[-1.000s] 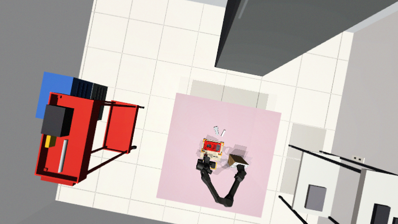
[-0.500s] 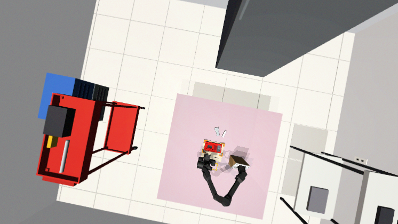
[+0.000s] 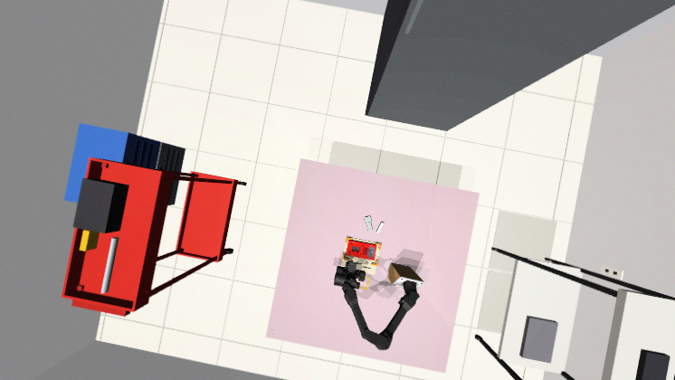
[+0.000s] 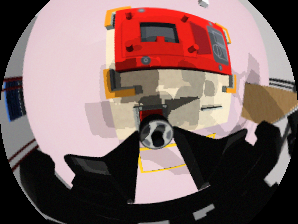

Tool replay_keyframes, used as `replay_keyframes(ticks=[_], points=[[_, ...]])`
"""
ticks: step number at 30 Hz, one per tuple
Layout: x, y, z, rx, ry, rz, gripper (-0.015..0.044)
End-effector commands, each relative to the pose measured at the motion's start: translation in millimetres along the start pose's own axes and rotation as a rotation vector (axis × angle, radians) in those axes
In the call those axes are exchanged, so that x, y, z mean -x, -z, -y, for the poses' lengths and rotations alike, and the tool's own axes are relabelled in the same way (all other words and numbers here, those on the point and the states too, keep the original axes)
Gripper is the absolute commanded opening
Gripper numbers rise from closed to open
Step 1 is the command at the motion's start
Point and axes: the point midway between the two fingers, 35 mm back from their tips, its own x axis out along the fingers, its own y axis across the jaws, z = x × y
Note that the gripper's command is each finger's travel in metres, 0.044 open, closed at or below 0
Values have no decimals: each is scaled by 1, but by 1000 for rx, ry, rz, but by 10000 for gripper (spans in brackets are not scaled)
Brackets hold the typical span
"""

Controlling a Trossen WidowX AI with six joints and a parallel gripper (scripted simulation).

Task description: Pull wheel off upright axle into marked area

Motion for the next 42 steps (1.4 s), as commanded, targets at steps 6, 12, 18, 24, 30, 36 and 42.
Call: replay_keyframes(ticks=[6,12,18,24,30,36,42], points=[[1,0,0,1,1,0,4],[3,0,0,0,1,0,0],[5,0,0,0,0,0,0],[7,0,0,0,0,0,0],[9,0,0,-1,0,0,0],[11,0,0,-1,-1,-1,0],[13,0,0,-1,-1,-1,0]])
